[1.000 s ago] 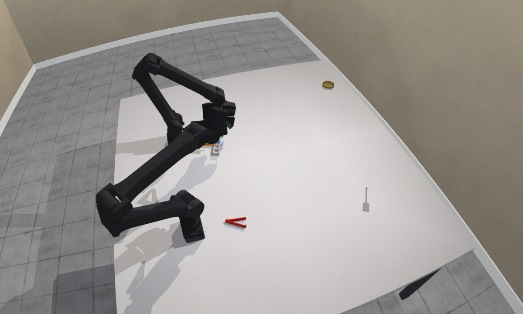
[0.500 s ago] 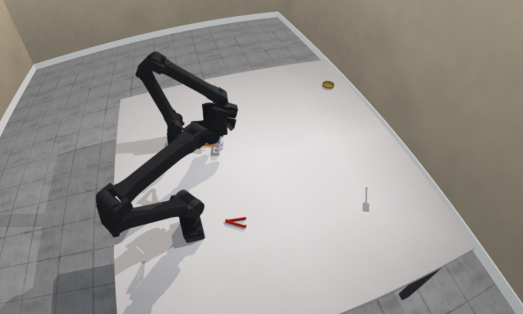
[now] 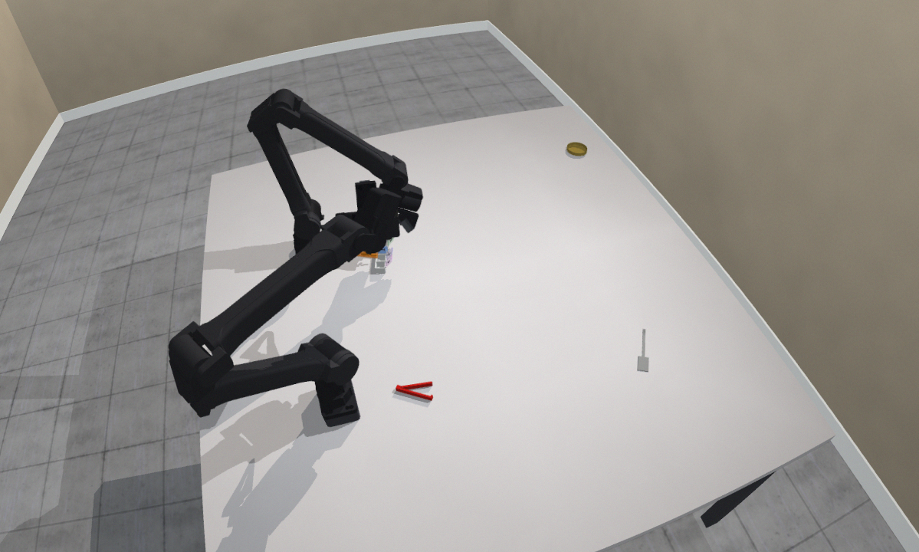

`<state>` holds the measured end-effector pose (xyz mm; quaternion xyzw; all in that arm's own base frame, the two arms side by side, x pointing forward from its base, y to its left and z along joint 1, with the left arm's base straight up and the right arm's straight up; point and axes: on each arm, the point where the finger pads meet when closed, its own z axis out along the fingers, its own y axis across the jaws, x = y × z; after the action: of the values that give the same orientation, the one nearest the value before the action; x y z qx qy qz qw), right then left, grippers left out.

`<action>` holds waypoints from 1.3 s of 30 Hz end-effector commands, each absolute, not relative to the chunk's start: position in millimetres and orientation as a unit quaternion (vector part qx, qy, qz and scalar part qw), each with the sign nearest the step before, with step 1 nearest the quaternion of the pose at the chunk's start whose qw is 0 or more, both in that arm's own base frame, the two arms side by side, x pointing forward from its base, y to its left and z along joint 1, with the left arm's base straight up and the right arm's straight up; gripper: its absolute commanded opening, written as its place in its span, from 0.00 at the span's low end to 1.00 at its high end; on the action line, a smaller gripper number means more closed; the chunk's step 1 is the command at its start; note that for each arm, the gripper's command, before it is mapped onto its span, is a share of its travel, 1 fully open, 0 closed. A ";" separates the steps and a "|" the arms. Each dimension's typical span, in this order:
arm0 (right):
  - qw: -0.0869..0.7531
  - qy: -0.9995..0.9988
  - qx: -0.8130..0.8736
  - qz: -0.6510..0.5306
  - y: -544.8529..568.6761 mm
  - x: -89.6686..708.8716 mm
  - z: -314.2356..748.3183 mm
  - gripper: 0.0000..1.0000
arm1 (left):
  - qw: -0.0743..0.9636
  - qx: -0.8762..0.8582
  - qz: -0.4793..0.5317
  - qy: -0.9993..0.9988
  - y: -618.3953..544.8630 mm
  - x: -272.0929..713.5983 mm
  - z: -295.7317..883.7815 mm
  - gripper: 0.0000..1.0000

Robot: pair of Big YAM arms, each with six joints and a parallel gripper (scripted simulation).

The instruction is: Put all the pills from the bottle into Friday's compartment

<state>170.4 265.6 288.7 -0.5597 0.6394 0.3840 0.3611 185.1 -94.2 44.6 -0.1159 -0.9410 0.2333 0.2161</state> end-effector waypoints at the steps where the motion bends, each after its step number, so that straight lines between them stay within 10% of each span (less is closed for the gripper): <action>1: 0.375 0.630 -0.561 0.384 268.0 173.6 304.5 1.00 | 0.201 -0.122 0.229 -0.945 -98.8 203.3 56.6 0.36; 39: 0.375 0.630 -0.561 0.384 268.0 173.6 304.5 1.00 | 0.251 -0.107 0.223 -0.936 -99.5 204.6 57.3 0.36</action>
<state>170.4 265.6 288.7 -0.5597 0.6394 0.3841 0.3611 188.2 -95.0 45.9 -0.1018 -0.9319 0.2274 0.2635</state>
